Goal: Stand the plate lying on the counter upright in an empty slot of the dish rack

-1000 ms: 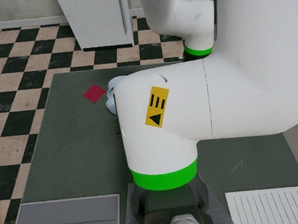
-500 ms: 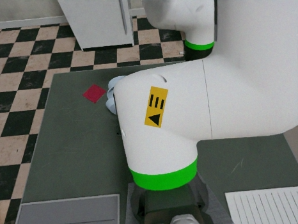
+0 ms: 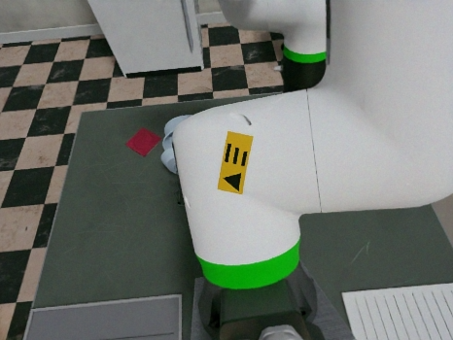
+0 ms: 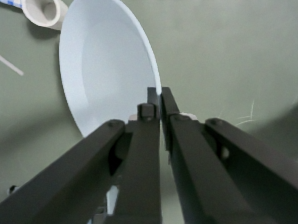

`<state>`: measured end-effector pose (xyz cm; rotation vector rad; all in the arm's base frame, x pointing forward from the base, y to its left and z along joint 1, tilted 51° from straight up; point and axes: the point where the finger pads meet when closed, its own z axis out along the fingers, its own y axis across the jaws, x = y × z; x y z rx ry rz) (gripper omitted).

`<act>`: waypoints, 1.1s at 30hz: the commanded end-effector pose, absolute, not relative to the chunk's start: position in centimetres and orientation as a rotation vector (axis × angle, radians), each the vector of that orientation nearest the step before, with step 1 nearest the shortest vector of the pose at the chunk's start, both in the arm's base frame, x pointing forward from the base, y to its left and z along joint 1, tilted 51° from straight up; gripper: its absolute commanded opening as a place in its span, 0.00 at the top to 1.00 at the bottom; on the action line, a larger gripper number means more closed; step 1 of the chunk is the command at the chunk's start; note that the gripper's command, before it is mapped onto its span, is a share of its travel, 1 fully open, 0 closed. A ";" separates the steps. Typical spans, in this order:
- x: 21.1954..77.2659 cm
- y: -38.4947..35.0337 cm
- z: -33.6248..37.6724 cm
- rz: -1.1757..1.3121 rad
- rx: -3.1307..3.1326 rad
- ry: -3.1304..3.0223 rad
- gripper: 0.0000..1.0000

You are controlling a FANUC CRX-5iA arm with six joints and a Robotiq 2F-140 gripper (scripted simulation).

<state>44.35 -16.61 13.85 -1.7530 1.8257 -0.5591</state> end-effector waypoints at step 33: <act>36.4 -17.2 20.4 -0.560 -1.753 1.826 0.90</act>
